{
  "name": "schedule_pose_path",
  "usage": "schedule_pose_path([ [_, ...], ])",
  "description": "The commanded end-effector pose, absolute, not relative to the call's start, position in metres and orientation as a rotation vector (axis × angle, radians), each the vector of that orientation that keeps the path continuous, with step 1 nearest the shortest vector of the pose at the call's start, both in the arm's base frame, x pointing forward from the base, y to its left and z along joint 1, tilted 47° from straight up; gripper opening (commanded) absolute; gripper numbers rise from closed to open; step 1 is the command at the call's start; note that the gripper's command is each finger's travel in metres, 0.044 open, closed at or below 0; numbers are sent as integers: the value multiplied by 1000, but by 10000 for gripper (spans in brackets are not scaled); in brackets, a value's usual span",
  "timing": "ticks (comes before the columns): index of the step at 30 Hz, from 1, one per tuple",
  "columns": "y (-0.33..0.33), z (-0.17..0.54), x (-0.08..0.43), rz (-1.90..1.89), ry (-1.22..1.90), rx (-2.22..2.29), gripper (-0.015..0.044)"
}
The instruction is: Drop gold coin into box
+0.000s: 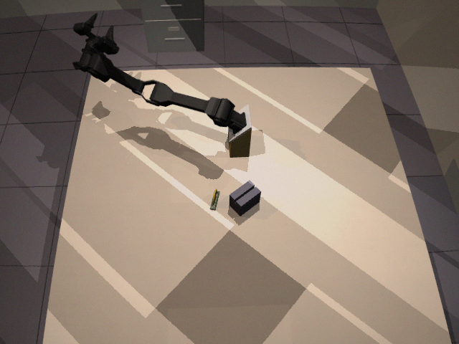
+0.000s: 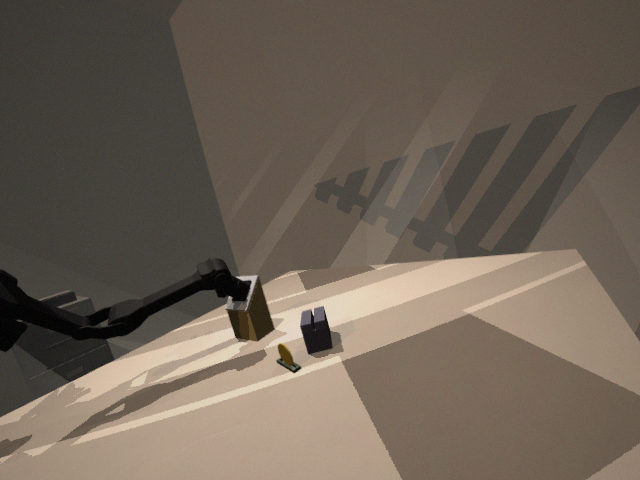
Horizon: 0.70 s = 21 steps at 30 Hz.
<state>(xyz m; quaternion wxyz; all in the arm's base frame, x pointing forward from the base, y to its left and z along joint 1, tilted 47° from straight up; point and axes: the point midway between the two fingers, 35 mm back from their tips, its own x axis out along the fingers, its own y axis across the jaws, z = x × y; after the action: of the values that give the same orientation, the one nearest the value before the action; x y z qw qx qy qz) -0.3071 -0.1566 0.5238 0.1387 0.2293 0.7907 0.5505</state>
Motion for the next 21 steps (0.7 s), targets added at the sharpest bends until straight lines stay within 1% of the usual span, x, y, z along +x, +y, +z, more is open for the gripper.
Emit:
schedule_pose_path([
  [1, -156, 524, -307, 1587, 2292, 664, 374],
  [4, -147, 534, -305, 1512, 2386, 686, 295],
  [9, -112, 571, -290, 1215, 2716, 777, 164],
  [21, -39, 642, -229, 612, 3269, 962, 161],
])
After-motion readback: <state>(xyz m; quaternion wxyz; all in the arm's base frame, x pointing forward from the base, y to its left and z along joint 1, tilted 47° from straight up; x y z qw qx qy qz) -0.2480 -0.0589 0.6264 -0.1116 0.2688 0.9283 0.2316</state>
